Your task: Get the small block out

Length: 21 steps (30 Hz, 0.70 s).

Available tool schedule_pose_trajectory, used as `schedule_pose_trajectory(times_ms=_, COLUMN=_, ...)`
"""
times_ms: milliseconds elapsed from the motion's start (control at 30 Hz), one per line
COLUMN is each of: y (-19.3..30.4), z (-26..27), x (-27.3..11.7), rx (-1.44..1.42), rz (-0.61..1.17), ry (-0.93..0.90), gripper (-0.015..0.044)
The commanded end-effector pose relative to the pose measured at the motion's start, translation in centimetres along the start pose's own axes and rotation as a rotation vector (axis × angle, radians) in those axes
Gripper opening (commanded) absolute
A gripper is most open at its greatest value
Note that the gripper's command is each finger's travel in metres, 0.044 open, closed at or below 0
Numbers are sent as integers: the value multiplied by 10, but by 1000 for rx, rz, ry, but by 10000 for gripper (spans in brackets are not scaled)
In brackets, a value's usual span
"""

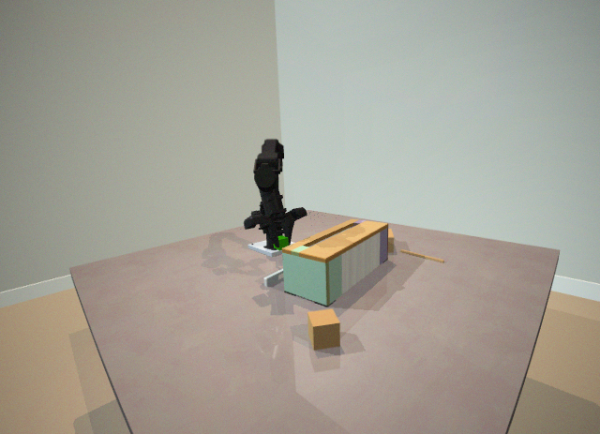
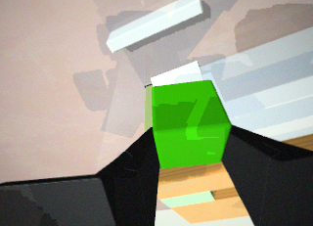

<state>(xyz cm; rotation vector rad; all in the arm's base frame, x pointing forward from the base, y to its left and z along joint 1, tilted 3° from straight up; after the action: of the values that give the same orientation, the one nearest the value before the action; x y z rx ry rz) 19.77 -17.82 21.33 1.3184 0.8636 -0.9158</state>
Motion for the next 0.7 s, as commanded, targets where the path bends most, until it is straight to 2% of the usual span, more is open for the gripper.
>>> schedule_pose_trajectory(times_ms=0, y=4, z=-11, x=-18, rx=97, rz=4, ry=-53, gripper=0)
schedule_pose_trajectory(times_ms=333, y=5, z=-41, x=-57, rx=334, rz=47, ry=-161, gripper=0)
schedule_pose_trajectory(times_ms=667, y=4, z=-43, x=-60, rx=350, rz=52, ry=-168, gripper=0)
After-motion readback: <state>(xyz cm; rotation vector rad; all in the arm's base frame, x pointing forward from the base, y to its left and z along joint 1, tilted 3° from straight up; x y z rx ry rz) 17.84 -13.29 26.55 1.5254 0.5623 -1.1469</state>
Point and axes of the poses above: the point midway between the two fingers, 35 mm back from their tips, its own x axis out along the fingers, its own z axis across the jaws, y = z × x, the point moved 9 cm from there along -x, back along the fingers, and after that the axes turned 13 degrees about -x, right-handed, at the moved point
